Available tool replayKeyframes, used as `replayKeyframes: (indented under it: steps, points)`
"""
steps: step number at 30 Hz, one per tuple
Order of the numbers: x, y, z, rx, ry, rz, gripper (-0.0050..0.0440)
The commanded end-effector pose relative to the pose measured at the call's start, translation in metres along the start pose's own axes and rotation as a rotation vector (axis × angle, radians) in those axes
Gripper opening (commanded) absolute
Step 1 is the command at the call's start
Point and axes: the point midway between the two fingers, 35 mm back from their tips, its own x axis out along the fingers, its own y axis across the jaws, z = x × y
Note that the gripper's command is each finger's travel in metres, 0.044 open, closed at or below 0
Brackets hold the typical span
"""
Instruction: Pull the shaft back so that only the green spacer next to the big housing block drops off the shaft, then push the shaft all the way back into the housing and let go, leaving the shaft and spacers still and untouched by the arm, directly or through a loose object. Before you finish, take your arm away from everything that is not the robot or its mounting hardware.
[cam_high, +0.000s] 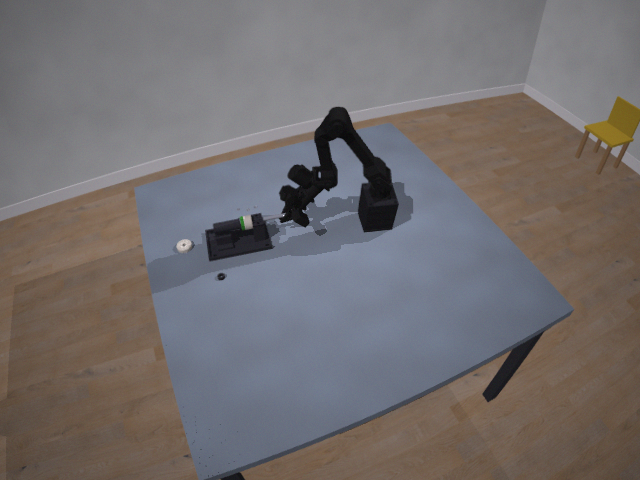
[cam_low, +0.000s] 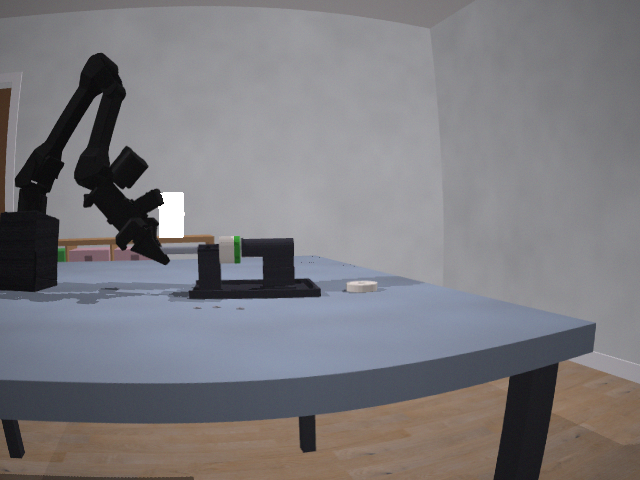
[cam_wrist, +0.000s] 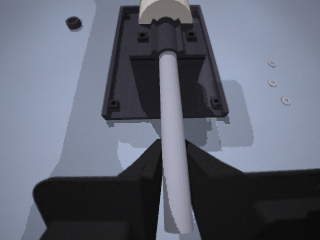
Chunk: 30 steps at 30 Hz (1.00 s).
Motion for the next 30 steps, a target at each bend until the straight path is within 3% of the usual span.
replayKeyframes:
  steps: [1,30]
  points:
    - [-0.0010,0.0001,-0.0007,-0.004,0.000,0.001,0.0000]
    - [-0.0033,0.0000,-0.0031,-0.004,0.000,0.001,0.0000]
